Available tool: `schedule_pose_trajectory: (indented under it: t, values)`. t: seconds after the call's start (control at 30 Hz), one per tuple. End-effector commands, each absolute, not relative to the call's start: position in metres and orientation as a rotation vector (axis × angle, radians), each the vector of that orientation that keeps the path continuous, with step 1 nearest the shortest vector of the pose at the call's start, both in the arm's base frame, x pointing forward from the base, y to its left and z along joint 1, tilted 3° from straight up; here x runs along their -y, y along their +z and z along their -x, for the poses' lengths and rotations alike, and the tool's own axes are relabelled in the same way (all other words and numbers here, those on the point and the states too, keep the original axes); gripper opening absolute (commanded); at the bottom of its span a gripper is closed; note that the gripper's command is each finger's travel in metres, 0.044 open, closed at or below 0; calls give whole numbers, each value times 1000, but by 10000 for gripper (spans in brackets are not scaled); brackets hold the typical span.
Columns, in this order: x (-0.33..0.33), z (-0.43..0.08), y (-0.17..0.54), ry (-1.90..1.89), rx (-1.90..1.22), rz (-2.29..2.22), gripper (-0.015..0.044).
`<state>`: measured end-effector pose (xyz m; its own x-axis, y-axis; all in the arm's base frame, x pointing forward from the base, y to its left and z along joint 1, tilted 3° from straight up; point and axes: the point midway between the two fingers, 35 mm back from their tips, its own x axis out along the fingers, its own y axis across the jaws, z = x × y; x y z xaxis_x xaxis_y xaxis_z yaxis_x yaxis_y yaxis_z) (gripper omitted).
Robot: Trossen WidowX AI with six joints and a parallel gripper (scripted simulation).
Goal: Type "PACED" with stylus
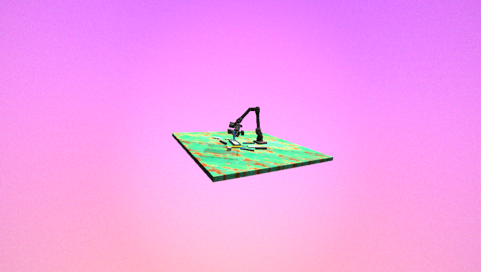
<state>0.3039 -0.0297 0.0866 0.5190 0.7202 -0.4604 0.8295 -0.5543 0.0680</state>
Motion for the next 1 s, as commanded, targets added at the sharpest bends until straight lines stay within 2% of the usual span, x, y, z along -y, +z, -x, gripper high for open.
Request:
schedule_pose_trajectory:
  t: [0.0, 0.27, 0.53, 0.97]
  values:
    - [29, -303, 86, -561, -1304, -2489, 81]
    - [29, -303, 90, -561, -1304, -2489, 81]
    - [29, -301, 124, -561, -1304, -2488, 81]
    - [29, -301, 121, -564, -1300, -2487, 81]
